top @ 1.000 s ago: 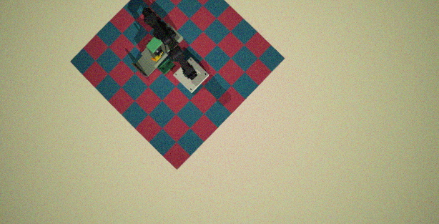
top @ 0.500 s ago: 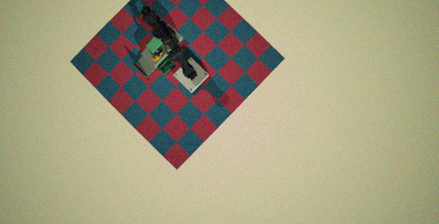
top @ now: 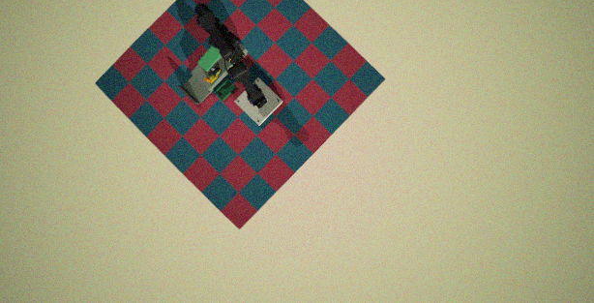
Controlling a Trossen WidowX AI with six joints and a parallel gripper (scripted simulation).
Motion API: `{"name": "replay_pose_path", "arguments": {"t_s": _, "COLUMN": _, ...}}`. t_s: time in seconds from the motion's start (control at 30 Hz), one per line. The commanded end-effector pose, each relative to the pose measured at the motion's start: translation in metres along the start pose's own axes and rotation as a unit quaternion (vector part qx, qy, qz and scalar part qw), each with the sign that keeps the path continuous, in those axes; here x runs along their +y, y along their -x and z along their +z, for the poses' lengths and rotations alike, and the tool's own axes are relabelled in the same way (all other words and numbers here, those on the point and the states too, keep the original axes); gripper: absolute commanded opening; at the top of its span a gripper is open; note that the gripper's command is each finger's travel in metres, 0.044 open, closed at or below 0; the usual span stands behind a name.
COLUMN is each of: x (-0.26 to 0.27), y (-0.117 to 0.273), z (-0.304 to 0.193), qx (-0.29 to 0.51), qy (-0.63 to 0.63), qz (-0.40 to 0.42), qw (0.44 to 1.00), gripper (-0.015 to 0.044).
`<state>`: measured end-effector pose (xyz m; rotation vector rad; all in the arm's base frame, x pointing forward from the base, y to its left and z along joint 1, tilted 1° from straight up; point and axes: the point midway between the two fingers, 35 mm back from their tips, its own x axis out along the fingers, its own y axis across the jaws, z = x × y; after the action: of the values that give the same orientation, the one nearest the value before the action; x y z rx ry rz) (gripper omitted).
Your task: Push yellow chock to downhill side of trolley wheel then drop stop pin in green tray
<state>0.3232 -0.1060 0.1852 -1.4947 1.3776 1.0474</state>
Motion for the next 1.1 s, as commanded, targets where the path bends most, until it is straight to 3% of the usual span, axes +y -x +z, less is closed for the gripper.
{"name": "replay_pose_path", "arguments": {"t_s": 0.0, "x": -0.001, "y": -0.002, "z": -0.007, "qx": -0.001, "qy": 0.004, "qz": 0.002, "qw": 1.0, "gripper": 0.0}}
{"name": "replay_pose_path", "arguments": {"t_s": 1.07, "x": 0.084, "y": -0.006, "z": -0.007, "qx": 0.0, "qy": 0.005, "qz": 0.005, "qw": 1.0, "gripper": 0.0}}
